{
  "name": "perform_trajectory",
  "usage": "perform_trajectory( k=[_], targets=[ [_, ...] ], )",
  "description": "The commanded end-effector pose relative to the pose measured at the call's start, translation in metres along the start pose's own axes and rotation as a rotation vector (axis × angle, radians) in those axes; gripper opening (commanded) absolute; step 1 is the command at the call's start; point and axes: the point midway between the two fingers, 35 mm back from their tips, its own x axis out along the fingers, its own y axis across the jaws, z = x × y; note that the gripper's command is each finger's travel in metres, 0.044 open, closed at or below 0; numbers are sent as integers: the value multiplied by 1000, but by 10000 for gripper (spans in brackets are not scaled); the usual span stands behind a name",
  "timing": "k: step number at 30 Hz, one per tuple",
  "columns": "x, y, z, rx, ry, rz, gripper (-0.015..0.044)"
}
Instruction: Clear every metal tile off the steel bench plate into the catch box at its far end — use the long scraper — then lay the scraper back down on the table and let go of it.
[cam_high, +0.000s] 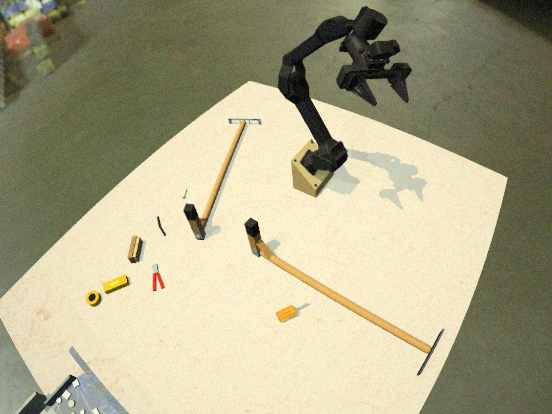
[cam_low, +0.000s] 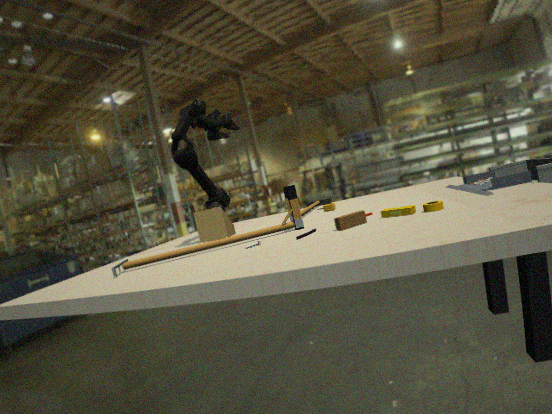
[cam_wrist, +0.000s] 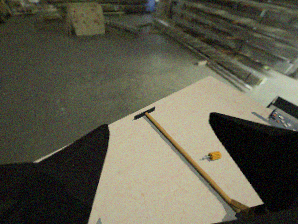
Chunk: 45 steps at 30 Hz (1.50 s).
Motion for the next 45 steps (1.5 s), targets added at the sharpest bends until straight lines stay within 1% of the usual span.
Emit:
perform_trajectory(
  k=[1,24,45],
  targets=[
    [-2,12,7,9,-26,2,440],
    [-6,81,42,5,-183,14,440],
    [3,145,67,-59,-311,39,440]
  ],
)
